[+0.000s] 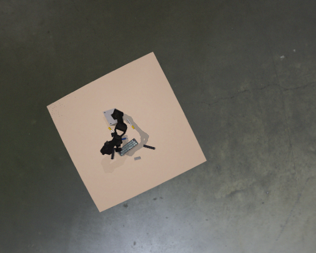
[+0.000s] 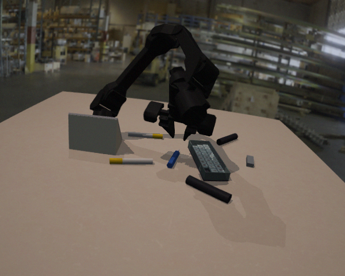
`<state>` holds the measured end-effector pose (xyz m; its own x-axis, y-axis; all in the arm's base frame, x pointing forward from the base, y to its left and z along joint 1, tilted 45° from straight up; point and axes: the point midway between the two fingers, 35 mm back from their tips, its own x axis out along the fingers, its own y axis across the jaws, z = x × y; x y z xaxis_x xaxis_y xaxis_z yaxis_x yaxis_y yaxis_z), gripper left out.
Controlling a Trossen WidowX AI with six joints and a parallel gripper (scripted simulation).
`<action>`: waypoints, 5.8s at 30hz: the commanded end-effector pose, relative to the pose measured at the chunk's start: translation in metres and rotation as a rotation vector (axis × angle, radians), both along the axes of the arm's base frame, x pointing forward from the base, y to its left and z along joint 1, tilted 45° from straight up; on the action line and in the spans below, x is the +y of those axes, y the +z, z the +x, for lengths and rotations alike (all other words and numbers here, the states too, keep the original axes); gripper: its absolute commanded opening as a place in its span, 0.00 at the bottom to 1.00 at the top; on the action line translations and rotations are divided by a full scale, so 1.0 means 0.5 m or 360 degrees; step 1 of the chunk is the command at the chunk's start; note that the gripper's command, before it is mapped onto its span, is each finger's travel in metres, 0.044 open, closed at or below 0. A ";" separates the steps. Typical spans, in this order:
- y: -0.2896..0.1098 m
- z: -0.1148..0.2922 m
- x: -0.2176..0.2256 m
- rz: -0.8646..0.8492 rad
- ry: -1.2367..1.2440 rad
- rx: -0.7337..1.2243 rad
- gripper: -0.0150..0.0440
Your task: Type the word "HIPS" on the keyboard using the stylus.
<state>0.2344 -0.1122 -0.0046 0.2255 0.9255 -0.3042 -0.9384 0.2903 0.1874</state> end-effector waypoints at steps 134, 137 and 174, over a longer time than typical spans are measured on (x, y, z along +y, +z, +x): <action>-0.015 -0.007 0.015 0.0020 0.0006 -0.0079 0.25; -0.020 -0.006 0.021 0.0018 0.0004 -0.0072 0.25; 0.119 0.132 0.076 -0.1827 0.0802 0.0215 0.25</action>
<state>0.2876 -0.0774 0.0399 -0.2204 0.2038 -0.9539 -0.9754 -0.0492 0.2149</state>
